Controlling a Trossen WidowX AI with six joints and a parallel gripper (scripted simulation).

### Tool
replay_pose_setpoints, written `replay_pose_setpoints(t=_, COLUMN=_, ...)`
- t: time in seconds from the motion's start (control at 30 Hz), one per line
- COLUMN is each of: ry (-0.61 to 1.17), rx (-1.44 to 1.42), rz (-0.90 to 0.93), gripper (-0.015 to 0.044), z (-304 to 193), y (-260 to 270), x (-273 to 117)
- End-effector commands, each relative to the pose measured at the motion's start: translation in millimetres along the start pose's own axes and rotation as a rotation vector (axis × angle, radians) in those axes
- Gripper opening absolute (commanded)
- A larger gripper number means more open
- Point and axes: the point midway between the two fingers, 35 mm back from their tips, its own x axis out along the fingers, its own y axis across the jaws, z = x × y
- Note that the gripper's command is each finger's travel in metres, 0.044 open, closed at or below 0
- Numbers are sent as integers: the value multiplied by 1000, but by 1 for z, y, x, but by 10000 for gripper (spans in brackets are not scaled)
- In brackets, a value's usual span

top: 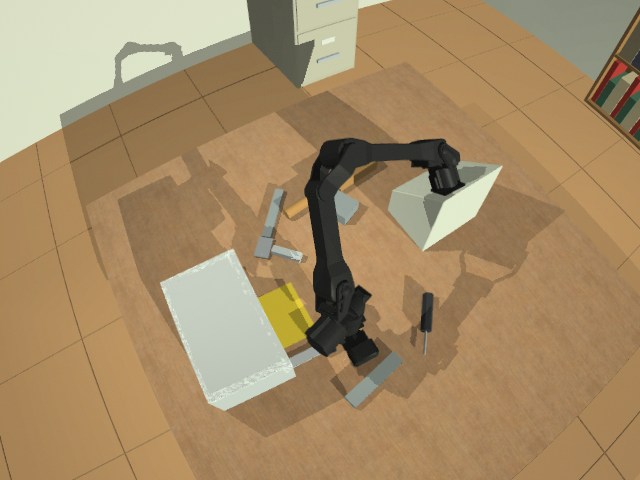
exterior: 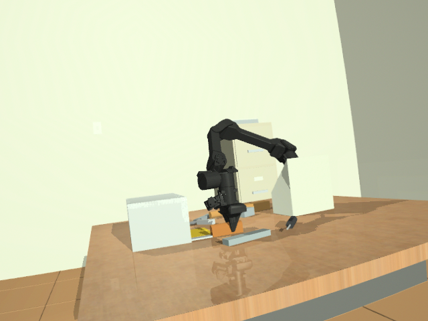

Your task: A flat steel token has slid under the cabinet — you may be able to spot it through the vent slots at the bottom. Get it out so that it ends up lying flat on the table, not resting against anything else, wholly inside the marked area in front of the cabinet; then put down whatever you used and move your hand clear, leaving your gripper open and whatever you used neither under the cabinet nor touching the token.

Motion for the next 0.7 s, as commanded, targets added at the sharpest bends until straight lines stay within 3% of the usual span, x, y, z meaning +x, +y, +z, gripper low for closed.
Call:
replay_pose_setpoints(t=0.0, ry=-1, rx=-3, rz=1, gripper=0, z=5, y=0, x=0)
replay_pose_setpoints(t=0.67, ry=-1, rx=-3, rz=1, gripper=0, z=24, y=-1, x=0)
